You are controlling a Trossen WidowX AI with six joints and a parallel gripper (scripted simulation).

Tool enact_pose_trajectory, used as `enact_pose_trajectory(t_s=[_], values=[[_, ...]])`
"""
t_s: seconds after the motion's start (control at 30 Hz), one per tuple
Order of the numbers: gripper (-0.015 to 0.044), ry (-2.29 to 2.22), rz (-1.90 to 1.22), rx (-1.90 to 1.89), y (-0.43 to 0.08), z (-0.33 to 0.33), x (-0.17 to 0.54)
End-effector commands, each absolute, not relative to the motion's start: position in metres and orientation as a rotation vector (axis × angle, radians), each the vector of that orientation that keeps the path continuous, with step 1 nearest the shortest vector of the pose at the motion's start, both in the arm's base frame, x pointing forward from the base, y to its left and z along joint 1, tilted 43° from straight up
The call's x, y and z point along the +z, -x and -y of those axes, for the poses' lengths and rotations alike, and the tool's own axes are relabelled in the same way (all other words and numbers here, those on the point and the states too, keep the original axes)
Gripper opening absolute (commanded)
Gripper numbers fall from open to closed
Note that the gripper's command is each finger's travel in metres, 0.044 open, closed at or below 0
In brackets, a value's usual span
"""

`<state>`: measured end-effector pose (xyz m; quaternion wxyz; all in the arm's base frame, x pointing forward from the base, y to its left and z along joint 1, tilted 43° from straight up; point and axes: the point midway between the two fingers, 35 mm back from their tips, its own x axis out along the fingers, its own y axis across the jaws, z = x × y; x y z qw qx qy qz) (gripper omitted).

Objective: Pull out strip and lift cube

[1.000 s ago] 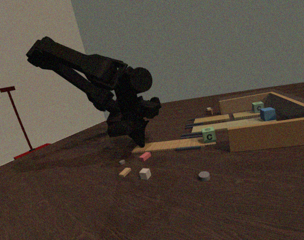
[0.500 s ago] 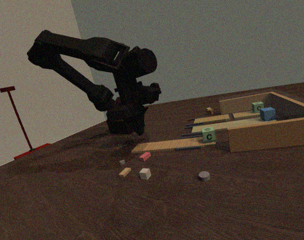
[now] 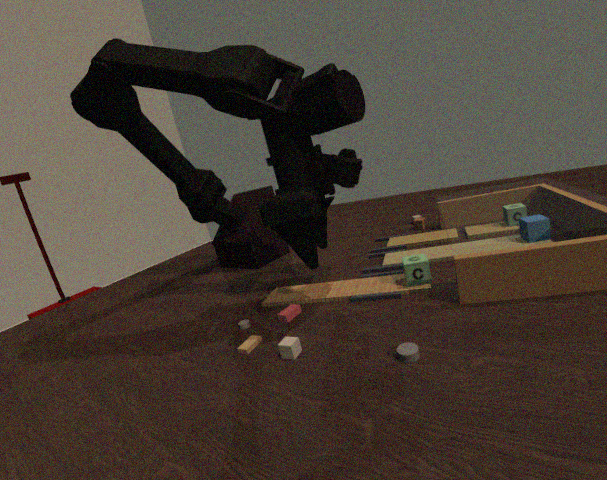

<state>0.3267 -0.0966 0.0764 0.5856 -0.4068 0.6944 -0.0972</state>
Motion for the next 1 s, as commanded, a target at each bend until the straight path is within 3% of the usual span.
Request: enact_pose_trajectory(t_s=[0.0, 0.9, 0.97], values=[[0.044, 0.95, -1.625, -0.233, -0.341, 0.092, 0.074], [0.044, 0.946, -1.619, -0.234, -0.443, 0.059, 0.06], [0.0387, 0.946, -1.619, -0.234, -0.444, 0.06, 0.059]])
